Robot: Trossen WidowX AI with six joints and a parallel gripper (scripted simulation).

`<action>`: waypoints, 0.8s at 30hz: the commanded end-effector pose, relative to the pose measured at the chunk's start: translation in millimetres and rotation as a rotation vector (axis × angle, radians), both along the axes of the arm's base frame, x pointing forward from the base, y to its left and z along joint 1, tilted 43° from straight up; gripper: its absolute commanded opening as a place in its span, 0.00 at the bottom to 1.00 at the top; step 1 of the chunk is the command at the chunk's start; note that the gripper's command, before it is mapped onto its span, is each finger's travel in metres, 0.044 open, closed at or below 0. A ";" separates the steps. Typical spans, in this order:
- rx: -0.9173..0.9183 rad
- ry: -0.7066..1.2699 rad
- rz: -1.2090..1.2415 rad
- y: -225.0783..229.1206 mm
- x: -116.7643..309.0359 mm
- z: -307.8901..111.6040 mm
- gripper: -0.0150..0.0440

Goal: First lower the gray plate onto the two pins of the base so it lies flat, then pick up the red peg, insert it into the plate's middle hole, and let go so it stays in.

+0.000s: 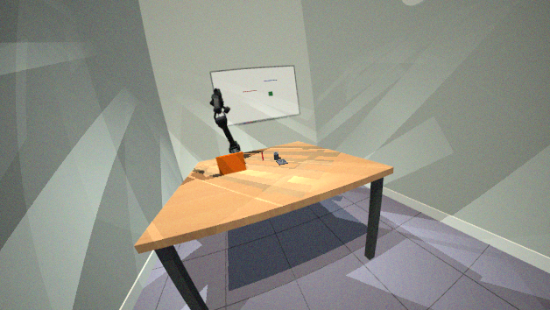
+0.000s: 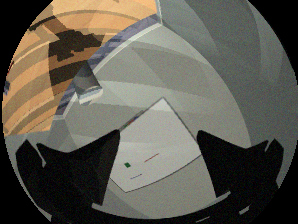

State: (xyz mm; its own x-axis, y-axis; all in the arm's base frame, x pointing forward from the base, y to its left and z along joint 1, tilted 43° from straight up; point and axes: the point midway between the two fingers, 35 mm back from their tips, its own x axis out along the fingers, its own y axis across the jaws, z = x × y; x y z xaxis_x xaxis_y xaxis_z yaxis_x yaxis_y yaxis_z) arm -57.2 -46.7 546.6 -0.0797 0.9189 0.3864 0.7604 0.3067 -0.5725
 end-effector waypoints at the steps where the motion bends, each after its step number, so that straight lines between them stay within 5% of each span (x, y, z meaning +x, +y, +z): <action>1: 0.000 0.000 0.000 0.0 0.0 0.0 0.98; 4: -0.007 0.030 -0.085 8.3 7.2 0.2 1.00; 13: -0.305 0.252 -0.262 127.2 53.3 -16.9 1.00; 24: -0.623 0.741 -0.475 225.0 178.0 -90.5 1.00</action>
State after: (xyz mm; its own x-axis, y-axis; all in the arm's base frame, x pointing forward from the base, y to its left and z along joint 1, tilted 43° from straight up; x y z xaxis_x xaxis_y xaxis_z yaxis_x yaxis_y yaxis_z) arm 77.9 156.7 487.2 0.3794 0.8989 -0.2191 0.3079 -0.3460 -0.8862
